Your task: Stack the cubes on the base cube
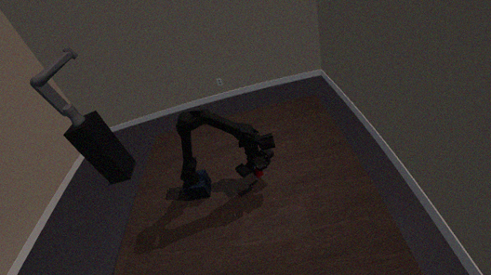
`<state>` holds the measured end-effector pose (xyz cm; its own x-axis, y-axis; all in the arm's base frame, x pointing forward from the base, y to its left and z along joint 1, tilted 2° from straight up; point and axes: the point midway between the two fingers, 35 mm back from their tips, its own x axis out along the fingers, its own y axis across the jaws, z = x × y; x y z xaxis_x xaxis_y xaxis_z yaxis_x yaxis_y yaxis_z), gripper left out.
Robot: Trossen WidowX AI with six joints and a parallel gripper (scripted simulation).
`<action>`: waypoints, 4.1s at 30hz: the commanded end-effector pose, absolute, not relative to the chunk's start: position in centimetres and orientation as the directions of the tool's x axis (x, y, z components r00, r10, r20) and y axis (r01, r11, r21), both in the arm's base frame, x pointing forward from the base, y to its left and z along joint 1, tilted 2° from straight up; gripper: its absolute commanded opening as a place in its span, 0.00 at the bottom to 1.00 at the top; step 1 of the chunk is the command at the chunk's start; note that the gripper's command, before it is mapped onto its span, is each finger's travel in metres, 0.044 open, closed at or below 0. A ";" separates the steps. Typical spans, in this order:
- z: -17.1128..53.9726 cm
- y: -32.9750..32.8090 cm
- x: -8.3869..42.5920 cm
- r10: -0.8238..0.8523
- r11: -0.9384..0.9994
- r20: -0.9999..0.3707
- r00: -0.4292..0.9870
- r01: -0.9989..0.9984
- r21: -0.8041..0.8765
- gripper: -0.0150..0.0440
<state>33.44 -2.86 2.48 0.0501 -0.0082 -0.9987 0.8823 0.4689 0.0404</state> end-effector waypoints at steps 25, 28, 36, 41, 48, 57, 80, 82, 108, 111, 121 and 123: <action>7.9 -1.4 32.4 -0.004 0.682 -0.998 0.067 0.730 0.047 0.43; 7.8 -0.8 32.2 -0.003 0.767 -0.998 0.067 0.640 0.041 0.43; 7.6 0.9 31.4 -0.002 0.934 -0.998 0.066 0.358 0.022 0.43; 7.4 1.8 30.9 -0.001 0.987 -0.998 0.066 0.159 0.010 0.43; 7.2 3.1 30.1 0.000 0.992 -0.998 0.065 -0.128 -0.008 0.43; 6.8 4.7 29.0 0.002 0.878 -0.998 0.064 -0.478 -0.029 0.43; 4.0 5.7 28.3 -0.016 0.719 -0.998 0.061 -0.693 -0.054 0.43; 3.6 5.8 28.3 -0.019 0.714 -0.998 0.060 -0.698 -0.056 0.43; 0.7 5.7 28.6 0.003 0.745 -0.998 0.064 -0.666 -0.040 0.43; 0.7 5.7 28.6 0.003 0.745 -0.998 0.064 -0.666 -0.040 0.43; 0.6 5.7 28.6 0.003 0.747 -0.998 0.064 -0.663 -0.040 0.43; 0.5 5.7 28.6 0.003 0.748 -0.998 0.064 -0.663 -0.040 0.43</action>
